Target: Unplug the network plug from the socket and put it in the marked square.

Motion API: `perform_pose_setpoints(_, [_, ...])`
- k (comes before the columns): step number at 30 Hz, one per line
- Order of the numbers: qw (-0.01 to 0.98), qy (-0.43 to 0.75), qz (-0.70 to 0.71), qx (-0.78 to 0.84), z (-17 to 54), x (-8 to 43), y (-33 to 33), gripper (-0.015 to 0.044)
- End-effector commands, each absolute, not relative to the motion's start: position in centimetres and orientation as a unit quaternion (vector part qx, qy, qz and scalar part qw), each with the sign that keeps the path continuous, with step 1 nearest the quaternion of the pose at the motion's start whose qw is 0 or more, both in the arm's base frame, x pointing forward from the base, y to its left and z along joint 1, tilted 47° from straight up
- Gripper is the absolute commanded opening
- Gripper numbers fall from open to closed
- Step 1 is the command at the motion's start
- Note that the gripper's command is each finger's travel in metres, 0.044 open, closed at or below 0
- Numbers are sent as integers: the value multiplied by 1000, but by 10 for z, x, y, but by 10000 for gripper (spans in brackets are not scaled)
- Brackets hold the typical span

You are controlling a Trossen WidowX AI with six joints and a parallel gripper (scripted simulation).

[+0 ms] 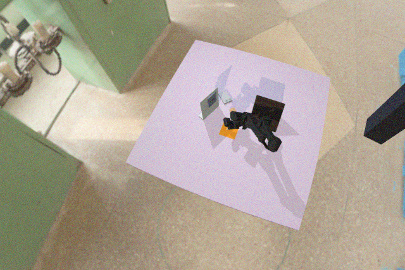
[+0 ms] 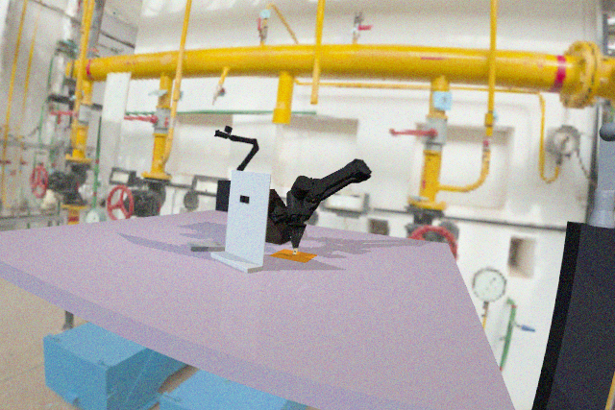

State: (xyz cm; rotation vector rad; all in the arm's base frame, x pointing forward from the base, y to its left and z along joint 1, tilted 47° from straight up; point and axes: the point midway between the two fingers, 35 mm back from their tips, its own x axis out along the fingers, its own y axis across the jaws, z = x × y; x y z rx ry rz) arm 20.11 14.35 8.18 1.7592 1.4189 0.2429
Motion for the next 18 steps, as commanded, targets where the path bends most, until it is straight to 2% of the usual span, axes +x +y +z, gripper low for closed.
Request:
perform_pose_setpoints(1, [417,568,91,704,78,199,144,0])
perform_pose_setpoints(18, [418,568,91,703,79,201,150,0])
